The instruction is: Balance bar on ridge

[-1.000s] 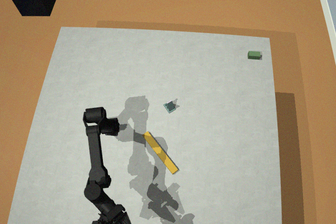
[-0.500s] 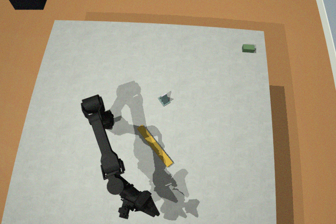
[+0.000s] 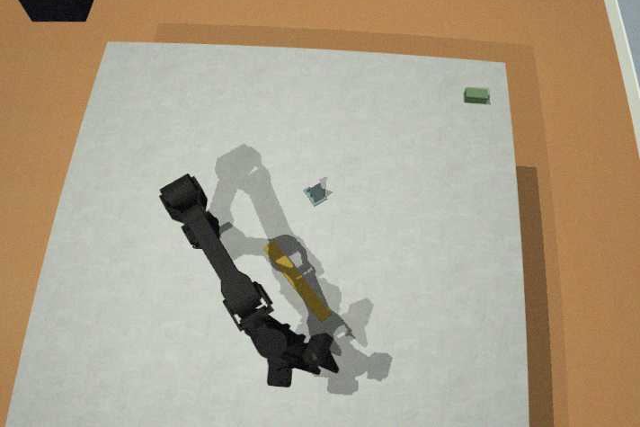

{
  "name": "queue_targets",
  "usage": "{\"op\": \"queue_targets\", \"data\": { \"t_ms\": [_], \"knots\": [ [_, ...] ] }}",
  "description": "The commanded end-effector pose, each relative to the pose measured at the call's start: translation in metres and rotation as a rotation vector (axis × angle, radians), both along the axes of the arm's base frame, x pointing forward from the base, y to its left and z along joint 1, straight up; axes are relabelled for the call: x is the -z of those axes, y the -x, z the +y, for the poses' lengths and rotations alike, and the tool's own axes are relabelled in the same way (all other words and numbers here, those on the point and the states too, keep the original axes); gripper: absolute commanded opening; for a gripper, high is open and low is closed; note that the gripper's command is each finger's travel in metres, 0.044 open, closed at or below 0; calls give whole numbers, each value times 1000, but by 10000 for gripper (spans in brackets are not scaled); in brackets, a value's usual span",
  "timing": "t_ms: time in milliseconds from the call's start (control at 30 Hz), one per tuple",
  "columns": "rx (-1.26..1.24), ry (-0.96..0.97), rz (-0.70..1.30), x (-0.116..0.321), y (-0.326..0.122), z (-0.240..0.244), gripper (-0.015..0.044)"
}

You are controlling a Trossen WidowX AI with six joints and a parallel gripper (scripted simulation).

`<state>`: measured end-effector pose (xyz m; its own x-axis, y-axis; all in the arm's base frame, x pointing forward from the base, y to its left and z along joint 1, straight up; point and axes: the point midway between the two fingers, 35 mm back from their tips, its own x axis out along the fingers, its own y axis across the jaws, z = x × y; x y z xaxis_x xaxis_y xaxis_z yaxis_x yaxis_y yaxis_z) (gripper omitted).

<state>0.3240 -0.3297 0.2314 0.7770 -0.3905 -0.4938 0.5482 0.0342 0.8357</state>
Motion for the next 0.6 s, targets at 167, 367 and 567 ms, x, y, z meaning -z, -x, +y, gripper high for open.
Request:
{"op": "queue_targets", "data": {
  "t_ms": [167,367,567],
  "knots": [
    [-147,-34,241,40,-7,66,315],
    [-257,-46,399,63,-2,108,315],
    [-380,-47,561,83,10,149,315]
  ]
}}
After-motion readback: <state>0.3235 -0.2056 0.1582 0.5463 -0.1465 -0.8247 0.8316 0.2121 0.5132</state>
